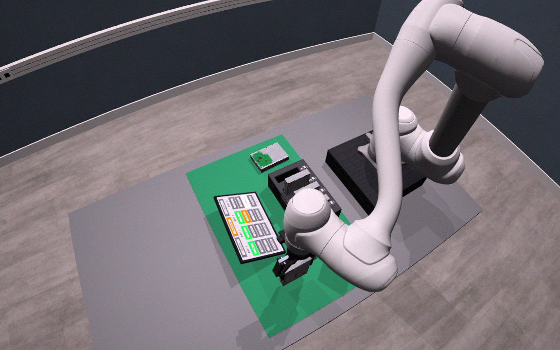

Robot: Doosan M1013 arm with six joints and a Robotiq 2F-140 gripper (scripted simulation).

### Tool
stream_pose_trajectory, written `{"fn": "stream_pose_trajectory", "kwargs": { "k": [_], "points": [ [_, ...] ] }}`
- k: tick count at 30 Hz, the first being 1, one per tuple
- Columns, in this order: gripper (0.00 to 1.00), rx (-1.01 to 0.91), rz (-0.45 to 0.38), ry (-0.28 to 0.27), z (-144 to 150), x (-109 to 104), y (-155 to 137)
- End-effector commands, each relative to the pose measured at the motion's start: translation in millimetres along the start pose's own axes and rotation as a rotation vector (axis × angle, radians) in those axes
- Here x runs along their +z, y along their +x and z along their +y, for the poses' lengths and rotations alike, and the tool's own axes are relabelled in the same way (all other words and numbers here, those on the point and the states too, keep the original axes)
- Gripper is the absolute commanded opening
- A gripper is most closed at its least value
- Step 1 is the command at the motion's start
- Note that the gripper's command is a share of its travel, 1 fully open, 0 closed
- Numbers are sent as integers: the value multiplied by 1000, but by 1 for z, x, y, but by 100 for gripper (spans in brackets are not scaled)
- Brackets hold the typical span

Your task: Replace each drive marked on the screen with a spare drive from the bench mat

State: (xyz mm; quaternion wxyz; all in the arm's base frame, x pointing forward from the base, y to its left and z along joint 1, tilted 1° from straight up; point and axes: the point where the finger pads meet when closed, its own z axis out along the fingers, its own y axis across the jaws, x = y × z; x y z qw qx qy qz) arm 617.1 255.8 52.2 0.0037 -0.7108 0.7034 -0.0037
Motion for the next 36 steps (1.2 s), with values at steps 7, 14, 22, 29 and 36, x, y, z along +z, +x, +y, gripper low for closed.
{"fn": "stream_pose_trajectory", "kwargs": {
  "k": [7,14,22,29,36],
  "points": [
    [10,0,-1,2,-1,1,0],
    [10,0,-1,2,-1,3,0],
    [10,0,-1,2,-1,7,0],
    [10,0,-1,2,-1,10,0],
    [10,0,-1,2,-1,13,0]
  ]
}}
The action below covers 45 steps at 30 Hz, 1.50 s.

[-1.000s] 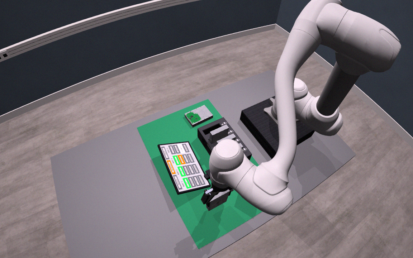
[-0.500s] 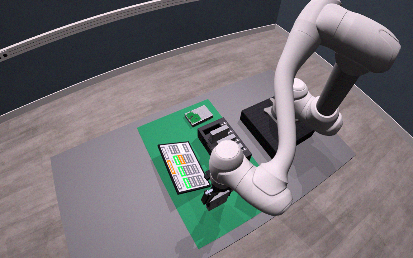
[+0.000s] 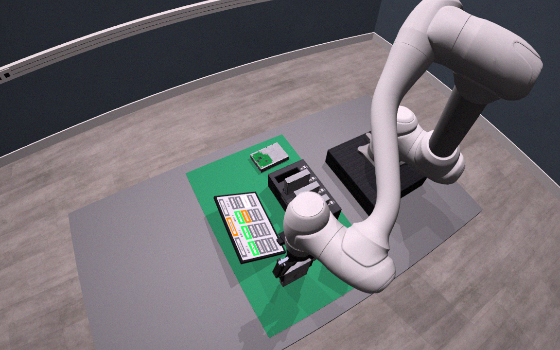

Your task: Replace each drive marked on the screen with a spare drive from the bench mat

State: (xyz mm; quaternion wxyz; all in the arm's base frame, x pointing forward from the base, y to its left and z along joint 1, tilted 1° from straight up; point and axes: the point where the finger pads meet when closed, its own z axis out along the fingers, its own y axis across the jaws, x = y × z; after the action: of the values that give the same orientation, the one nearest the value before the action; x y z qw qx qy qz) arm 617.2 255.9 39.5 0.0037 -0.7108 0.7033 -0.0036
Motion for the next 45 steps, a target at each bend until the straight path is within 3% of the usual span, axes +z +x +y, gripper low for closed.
{"fn": "stream_pose_trajectory", "kwargs": {
  "k": [1,45],
  "points": [
    [10,0,-1,2,-1,0,0],
    [10,0,-1,2,-1,10,0]
  ]
}}
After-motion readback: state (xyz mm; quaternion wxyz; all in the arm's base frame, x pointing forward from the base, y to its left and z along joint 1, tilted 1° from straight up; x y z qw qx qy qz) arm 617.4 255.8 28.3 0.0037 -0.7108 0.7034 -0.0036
